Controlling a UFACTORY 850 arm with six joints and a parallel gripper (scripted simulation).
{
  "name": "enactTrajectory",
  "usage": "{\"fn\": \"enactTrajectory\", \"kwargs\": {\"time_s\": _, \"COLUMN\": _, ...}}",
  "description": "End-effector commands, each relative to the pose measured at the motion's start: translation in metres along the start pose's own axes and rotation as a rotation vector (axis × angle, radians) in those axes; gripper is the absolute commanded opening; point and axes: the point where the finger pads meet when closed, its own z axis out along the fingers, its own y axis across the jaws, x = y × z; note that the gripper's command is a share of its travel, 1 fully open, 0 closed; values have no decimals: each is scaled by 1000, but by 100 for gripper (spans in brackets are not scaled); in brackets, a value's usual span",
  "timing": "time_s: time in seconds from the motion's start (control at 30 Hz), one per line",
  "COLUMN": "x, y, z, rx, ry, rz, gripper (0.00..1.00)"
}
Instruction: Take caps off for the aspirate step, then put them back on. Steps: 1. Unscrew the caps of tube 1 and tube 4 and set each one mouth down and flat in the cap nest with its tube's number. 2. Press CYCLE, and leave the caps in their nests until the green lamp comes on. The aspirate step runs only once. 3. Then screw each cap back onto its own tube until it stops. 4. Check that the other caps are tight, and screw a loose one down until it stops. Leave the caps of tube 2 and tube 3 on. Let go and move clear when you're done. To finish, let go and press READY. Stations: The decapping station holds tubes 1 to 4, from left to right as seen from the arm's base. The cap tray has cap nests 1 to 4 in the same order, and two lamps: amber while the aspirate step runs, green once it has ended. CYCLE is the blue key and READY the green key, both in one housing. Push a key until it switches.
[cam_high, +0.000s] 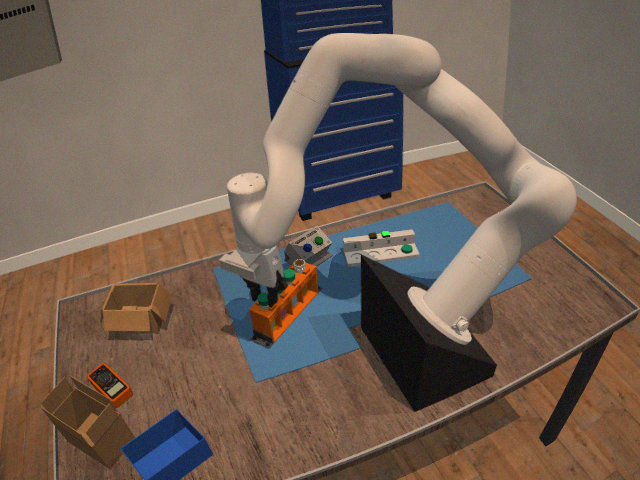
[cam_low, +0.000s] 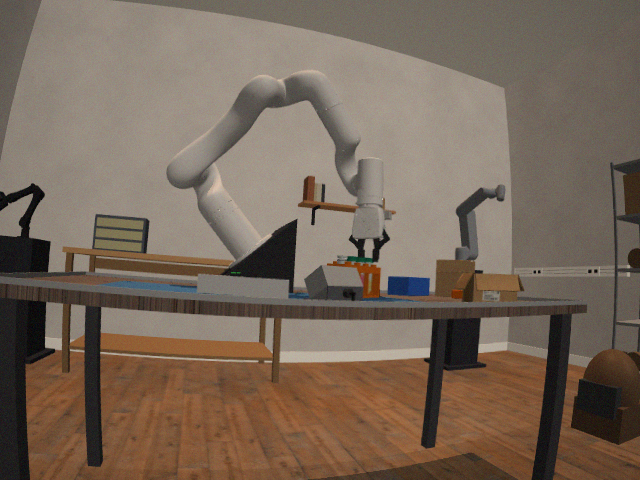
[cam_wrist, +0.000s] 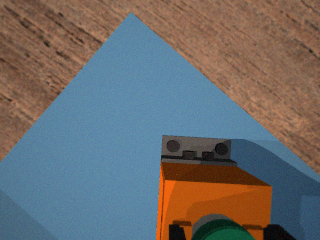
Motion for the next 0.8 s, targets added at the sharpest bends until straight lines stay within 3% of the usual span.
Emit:
{"fn": "enactTrajectory", "kwargs": {"time_s": 0.0, "x": 0, "y": 1, "z": -1, "rx": 13, "ry": 8, "rz": -185, "gripper": 46}}
{"fn": "enactTrajectory", "kwargs": {"time_s": 0.2, "x": 0, "y": 1, "z": -1, "rx": 13, "ry": 9, "rz": -331, "gripper": 46}}
{"fn": "enactTrajectory", "kwargs": {"time_s": 0.37, "x": 0, "y": 1, "z": -1, "rx": 13, "ry": 9, "rz": -331, "gripper": 46}}
{"fn": "enactTrajectory", "kwargs": {"time_s": 0.4, "x": 0, "y": 1, "z": -1, "rx": 13, "ry": 9, "rz": -331, "gripper": 0}}
{"fn": "enactTrajectory", "kwargs": {"time_s": 0.77, "x": 0, "y": 1, "z": -1, "rx": 12, "ry": 9, "rz": -330, "gripper": 0}}
